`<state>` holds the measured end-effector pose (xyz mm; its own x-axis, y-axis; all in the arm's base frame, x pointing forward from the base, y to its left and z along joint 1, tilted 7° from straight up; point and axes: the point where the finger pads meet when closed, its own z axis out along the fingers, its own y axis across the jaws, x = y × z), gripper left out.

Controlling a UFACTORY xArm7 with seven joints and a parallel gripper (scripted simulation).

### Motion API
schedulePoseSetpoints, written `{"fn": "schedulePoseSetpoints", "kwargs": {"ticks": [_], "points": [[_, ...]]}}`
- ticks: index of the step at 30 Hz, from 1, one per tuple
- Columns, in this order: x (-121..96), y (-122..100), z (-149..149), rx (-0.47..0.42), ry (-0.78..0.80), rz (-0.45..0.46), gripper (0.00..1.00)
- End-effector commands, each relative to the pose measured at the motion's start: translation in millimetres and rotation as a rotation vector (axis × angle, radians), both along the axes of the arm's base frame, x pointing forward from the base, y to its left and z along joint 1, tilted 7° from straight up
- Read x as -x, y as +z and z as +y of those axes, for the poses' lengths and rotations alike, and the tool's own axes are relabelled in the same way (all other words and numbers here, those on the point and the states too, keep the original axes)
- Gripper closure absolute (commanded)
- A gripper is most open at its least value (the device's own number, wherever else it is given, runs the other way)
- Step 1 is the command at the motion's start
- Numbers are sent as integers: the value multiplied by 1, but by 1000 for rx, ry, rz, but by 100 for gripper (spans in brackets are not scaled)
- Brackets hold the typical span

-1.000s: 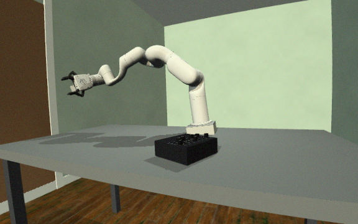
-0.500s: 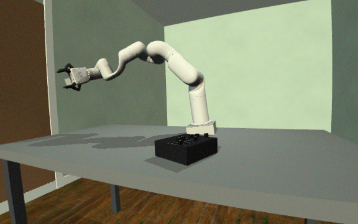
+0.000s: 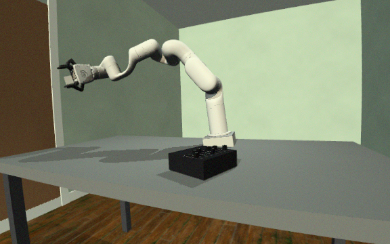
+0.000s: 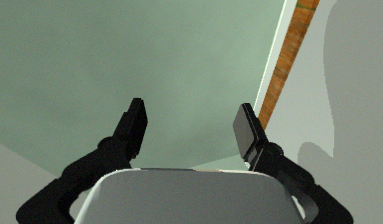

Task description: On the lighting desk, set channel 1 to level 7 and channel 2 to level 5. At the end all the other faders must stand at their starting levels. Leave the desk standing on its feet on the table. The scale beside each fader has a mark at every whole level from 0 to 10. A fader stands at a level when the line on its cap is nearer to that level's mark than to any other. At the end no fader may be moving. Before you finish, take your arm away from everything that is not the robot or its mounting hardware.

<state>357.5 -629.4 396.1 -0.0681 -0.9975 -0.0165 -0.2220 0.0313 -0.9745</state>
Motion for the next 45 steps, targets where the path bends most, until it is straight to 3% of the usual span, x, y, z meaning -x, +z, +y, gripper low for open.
{"fn": "schedulePoseSetpoints", "kwargs": {"ticks": [1, 10, 11, 24, 25, 38, 39, 45], "points": [[-9, 9, 11, 14, 16, 5, 0], [-9, 9, 11, 14, 16, 5, 0], [-50, 30, 60, 62, 109, 33, 0], [-50, 30, 60, 62, 109, 33, 0], [-88, 47, 115, 115, 207, 69, 0], [-89, 47, 117, 115, 207, 69, 0], [-122, 57, 176, 174, 309, 113, 0], [-124, 58, 179, 174, 309, 113, 0]]}}
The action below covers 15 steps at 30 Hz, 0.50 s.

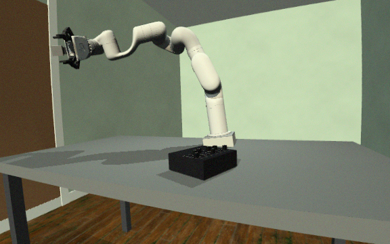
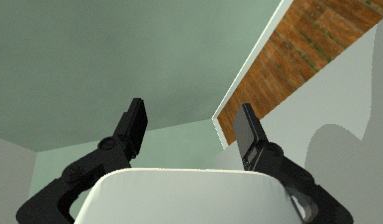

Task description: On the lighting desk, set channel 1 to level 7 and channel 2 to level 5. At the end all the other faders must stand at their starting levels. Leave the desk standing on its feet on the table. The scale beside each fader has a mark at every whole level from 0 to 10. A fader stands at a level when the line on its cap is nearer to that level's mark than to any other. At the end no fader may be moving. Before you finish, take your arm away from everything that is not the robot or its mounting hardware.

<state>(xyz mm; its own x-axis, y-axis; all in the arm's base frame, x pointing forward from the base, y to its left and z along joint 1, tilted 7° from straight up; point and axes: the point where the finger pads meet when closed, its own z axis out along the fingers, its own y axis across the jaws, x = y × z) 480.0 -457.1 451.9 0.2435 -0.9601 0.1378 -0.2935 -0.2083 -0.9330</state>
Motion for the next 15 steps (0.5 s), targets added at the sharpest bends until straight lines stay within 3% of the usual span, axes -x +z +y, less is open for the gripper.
{"fn": "schedulePoseSetpoints", "kwargs": {"ticks": [1, 7, 8, 15], "points": [[-1, 2, 6, 11, 0, 9, 0], [-1, 2, 6, 11, 0, 9, 0], [-30, 6, 69, 78, 103, 60, 0], [-32, 6, 72, 78, 103, 60, 0]]}}
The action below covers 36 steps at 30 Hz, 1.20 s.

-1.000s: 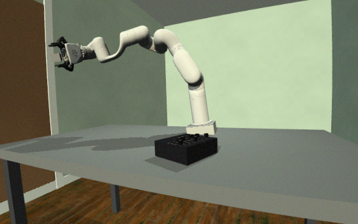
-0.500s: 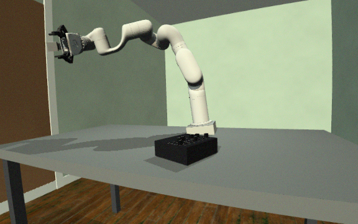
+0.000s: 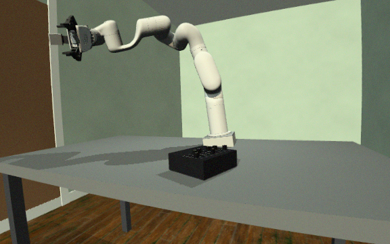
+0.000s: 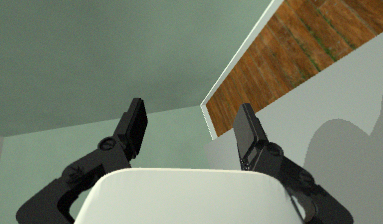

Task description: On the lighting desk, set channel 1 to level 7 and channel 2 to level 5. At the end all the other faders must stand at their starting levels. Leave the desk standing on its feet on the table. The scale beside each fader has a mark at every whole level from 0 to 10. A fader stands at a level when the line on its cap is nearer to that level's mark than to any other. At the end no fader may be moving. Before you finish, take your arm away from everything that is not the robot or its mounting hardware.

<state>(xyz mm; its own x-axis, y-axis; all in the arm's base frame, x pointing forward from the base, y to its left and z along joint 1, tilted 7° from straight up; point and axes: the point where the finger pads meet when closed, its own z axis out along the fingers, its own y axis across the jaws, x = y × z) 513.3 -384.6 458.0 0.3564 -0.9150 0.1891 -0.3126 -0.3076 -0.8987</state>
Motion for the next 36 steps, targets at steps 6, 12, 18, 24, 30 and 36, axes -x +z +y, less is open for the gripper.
{"fn": "schedulePoseSetpoints", "kwargs": {"ticks": [6, 12, 18, 24, 30, 36], "points": [[2, 0, 0, 7, -9, 7, 0], [-22, -4, 68, 81, 93, 64, 0], [-22, -4, 68, 81, 93, 64, 0], [-38, -15, 135, 160, 192, 127, 0], [-38, -15, 135, 160, 192, 127, 0], [-48, -34, 198, 242, 288, 195, 0]]}}
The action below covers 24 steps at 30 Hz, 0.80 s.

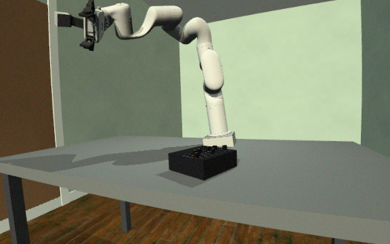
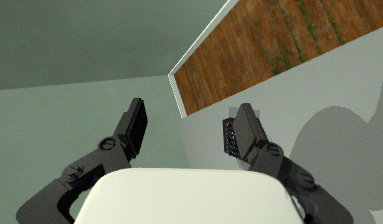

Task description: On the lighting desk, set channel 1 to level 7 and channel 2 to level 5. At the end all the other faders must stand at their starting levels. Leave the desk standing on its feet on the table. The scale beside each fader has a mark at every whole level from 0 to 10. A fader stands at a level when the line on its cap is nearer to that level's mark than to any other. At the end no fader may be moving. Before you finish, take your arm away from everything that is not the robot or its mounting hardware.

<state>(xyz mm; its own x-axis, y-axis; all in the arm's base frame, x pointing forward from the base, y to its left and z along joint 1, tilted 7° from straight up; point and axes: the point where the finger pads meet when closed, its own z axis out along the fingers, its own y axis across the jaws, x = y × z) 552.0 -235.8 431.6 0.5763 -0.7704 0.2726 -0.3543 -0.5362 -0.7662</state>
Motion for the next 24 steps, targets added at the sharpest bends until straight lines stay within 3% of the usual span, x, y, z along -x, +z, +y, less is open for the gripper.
{"fn": "schedulePoseSetpoints", "kwargs": {"ticks": [1, 9, 10, 23, 24], "points": [[-9, -8, 49, 54, 73, 37, 0], [-9, -8, 49, 54, 73, 37, 0], [-11, -32, 107, 139, 163, 108, 0], [-11, -32, 107, 139, 163, 108, 0], [-7, -61, 158, 225, 246, 179, 0]]}}
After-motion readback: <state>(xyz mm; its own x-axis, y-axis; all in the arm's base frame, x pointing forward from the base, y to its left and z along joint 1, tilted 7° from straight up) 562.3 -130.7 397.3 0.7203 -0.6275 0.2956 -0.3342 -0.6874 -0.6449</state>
